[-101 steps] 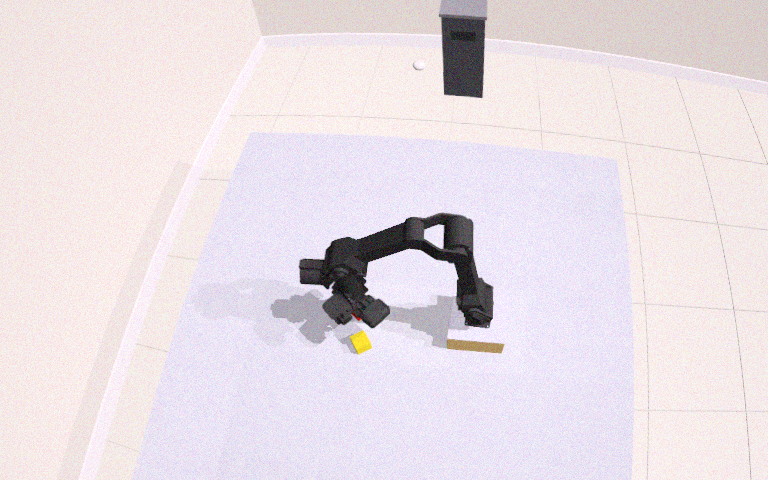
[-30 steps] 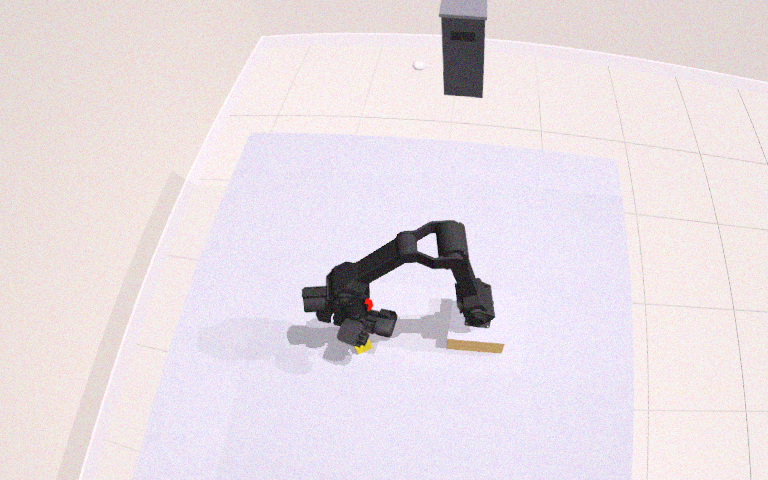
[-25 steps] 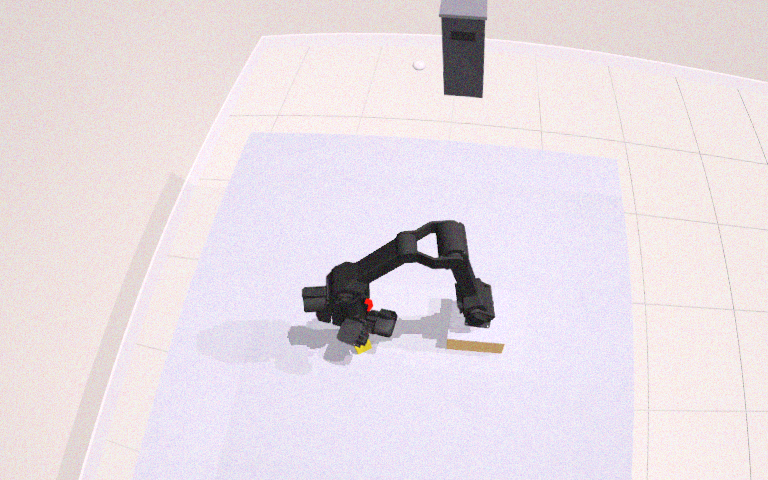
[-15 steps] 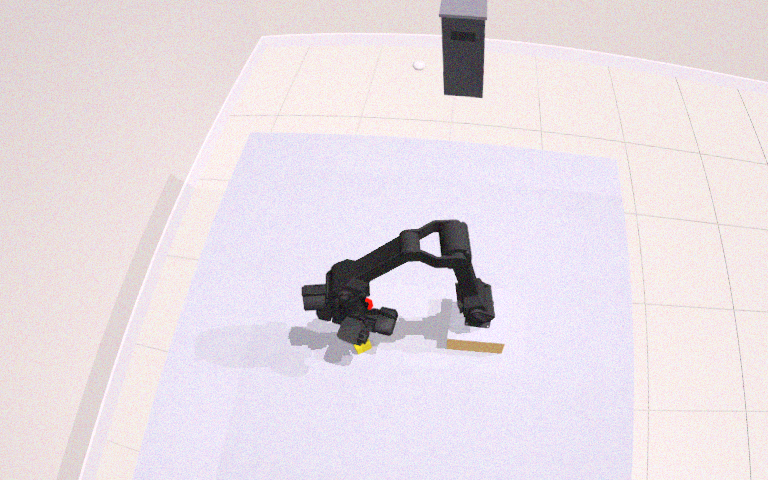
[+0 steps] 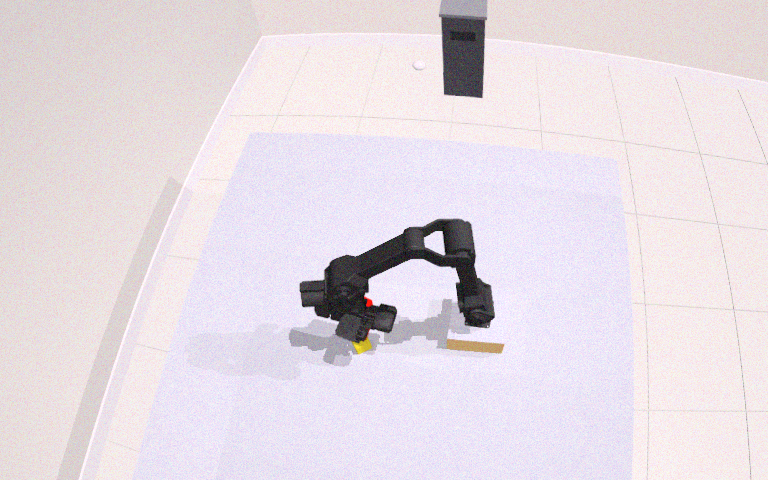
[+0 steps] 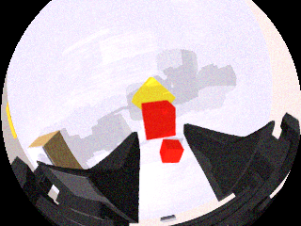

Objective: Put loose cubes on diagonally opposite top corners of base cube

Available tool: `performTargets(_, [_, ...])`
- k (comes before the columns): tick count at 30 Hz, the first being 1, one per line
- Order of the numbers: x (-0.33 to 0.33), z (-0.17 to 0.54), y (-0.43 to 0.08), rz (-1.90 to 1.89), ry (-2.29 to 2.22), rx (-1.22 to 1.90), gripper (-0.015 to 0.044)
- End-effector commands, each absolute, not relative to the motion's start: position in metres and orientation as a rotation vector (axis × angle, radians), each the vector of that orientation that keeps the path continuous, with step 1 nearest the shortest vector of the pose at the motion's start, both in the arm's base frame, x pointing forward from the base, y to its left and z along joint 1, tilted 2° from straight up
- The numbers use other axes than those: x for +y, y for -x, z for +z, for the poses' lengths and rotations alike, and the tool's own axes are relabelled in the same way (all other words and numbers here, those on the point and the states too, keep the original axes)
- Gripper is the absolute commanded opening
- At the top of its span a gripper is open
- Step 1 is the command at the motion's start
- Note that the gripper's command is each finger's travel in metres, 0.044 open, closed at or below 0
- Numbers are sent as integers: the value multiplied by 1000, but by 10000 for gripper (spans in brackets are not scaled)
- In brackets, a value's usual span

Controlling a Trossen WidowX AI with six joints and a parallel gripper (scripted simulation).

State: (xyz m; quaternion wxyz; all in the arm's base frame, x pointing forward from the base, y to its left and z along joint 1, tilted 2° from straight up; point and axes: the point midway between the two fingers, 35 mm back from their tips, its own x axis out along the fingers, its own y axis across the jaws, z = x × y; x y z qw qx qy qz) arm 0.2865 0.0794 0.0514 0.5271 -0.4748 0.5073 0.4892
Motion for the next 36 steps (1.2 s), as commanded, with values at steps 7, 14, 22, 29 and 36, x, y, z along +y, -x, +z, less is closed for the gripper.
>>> performTargets(7, [47,64,-298,1093,1060,1257,265])
performTargets(14, [-7,84,-306,975,943,1318,265])
performTargets(22, [-12,70,-308,964,932,1323,265])
performTargets(29, [-10,24,-307,964,932,1324,265])
performTargets(36, [-10,10,-307,964,932,1324,265])
